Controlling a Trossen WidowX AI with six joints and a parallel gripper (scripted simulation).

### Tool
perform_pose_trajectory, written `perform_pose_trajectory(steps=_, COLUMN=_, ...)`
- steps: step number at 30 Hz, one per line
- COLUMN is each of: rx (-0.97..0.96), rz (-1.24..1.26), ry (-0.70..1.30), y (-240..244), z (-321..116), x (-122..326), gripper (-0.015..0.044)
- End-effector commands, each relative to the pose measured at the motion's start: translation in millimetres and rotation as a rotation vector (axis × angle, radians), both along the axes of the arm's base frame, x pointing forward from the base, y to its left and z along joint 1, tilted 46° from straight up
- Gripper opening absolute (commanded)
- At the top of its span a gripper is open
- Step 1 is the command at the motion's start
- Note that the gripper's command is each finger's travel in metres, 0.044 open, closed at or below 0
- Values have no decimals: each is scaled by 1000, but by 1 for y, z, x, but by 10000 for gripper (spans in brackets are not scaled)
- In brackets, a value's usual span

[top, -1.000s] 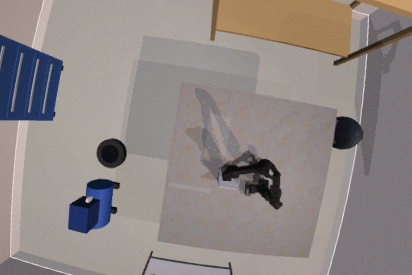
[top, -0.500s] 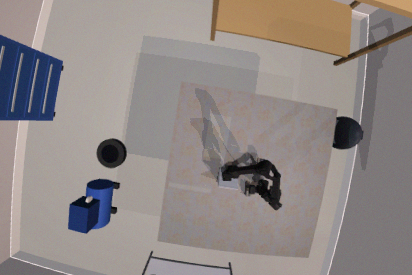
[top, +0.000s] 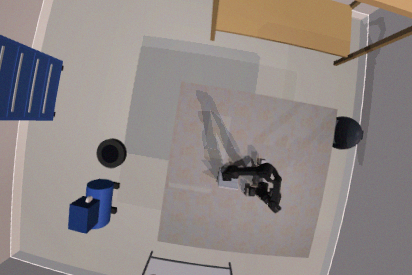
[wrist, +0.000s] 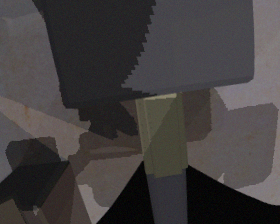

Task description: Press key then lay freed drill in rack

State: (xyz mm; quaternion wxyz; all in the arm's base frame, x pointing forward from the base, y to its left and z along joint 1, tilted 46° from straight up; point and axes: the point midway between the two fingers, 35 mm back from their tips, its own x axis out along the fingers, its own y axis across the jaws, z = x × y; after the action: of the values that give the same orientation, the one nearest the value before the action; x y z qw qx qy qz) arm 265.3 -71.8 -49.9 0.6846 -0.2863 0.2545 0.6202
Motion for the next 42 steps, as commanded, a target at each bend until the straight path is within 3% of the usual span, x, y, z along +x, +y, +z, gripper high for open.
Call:
perform_pose_trajectory(steps=1, rx=-7, rz=3, ry=-6, y=-8, z=-5, x=2, gripper=0)
perform_pose_trajectory(steps=12, rx=-8, rz=3, ry=-6, y=-20, z=-18, x=3, gripper=0)
perform_pose_trajectory(steps=29, rx=-7, rz=3, ry=-6, y=-10, z=-12, x=2, gripper=440)
perform_pose_trajectory(steps=42, rx=-7, rz=3, ry=-6, y=-7, z=-9, x=3, gripper=440)
